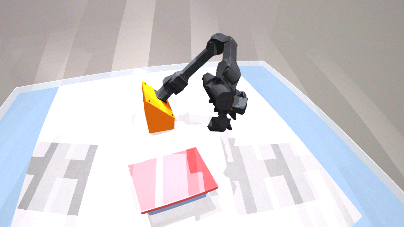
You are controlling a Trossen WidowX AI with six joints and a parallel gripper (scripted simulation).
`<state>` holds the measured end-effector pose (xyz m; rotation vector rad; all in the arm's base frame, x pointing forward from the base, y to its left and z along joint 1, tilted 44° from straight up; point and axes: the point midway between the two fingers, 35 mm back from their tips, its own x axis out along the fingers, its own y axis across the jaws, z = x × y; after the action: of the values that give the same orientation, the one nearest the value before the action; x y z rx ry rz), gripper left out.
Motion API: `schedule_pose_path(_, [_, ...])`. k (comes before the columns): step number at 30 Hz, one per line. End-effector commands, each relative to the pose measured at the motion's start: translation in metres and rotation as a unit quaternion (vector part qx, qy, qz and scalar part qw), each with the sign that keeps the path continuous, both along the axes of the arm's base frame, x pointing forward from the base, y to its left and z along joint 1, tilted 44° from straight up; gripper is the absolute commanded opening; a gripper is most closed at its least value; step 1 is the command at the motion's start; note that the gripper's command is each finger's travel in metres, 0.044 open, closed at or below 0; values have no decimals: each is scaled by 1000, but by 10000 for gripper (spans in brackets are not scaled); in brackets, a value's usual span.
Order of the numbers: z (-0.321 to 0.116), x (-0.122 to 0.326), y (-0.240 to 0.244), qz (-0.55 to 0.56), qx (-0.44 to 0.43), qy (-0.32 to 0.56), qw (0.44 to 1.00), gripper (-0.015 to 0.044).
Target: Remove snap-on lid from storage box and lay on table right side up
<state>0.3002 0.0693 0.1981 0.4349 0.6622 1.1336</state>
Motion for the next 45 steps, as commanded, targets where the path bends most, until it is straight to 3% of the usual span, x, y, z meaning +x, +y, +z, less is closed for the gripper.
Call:
schedule_pose_path(1, [-42,9,-49,-131,43,178,974,235])
schedule_pose_path(7, [-84,8,-108,-280,130,353,883,235])
schedule_pose_path(12, [-107,1,-140,-356,195,439,801,235])
schedule_pose_path(20, [-156,-33,-207,-481,377,578,542,235])
schedule_pose_path(23, [-162,-39,-214,-489,399,588,506,235])
schedule_pose_path(36, [-164,-39,-214,-490,402,589,501,235])
schedule_pose_path(45, [-203,-36,-176,-489,403,589,501,235])
